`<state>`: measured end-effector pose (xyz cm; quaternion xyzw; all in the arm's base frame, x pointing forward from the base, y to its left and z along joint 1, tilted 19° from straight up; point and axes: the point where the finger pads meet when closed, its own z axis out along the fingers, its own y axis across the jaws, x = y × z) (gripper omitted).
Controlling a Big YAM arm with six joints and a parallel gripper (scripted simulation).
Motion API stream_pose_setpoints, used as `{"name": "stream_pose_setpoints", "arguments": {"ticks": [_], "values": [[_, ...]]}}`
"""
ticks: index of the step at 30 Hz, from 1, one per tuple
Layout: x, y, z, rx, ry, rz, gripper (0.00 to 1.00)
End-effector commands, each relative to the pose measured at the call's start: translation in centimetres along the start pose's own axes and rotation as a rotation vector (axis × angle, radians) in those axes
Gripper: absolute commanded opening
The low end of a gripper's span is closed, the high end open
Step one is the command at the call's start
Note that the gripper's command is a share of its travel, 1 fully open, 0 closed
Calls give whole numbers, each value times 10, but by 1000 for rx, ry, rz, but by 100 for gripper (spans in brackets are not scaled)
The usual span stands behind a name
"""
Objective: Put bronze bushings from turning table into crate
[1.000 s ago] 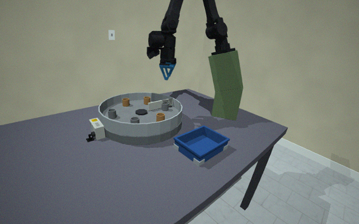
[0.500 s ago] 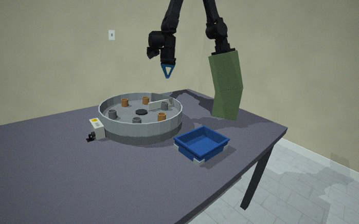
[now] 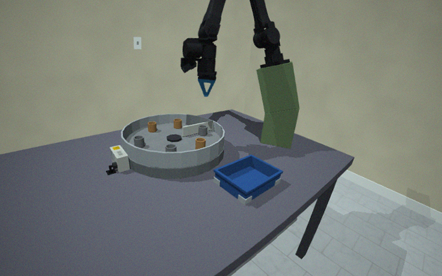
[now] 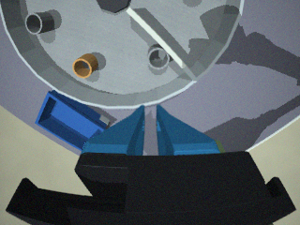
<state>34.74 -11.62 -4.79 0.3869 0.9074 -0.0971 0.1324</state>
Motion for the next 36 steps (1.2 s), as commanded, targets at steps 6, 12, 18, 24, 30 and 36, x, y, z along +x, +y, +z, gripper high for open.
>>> {"name": "stream_pose_setpoints", "arguments": {"ticks": [6,12,18,24,30,36], "values": [[-2,2,0,-6,-6,8,19],[-2,2,0,-6,-6,8,19],[-2,2,0,-6,-6,8,19],[-2,2,0,-6,-6,8,19],[-2,2,0,-6,-6,8,19],[-2,2,0,-6,-6,8,19]]}}
